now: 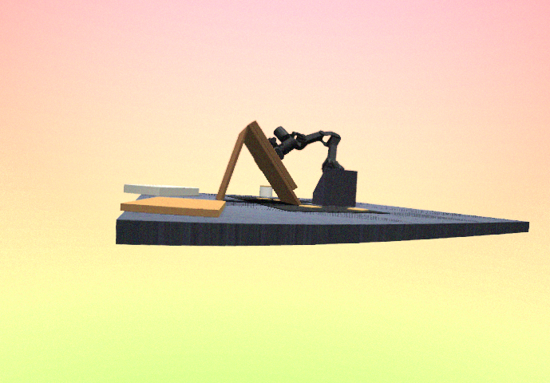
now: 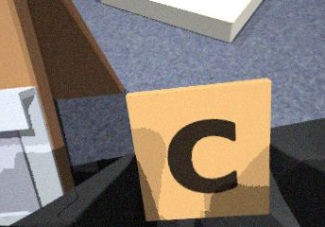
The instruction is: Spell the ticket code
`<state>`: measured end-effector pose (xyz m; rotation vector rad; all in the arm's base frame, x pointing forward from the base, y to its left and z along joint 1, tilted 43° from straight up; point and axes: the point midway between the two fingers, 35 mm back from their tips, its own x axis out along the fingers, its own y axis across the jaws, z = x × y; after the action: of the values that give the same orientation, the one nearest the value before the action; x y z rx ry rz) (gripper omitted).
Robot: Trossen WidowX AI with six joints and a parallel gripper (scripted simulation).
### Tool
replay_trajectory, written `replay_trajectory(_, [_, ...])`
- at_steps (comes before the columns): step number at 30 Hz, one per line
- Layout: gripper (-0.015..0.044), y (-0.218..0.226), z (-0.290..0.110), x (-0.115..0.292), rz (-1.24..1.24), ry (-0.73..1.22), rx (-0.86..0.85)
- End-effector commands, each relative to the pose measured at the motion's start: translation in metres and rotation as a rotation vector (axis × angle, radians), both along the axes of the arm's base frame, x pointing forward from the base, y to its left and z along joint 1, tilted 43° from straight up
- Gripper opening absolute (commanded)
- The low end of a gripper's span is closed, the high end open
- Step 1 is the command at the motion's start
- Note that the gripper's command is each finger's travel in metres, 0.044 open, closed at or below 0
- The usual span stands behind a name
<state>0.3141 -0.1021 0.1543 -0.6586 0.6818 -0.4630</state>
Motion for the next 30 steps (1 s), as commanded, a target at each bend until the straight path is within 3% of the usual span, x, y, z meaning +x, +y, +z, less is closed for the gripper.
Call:
replay_trajectory(1, [0.0,0.001,-0.002,0.0,-0.006,-0.003,0.001])
replay_trajectory(30, [0.0,0.011,-0.012,0.003,-0.006,-0.003,0.002])
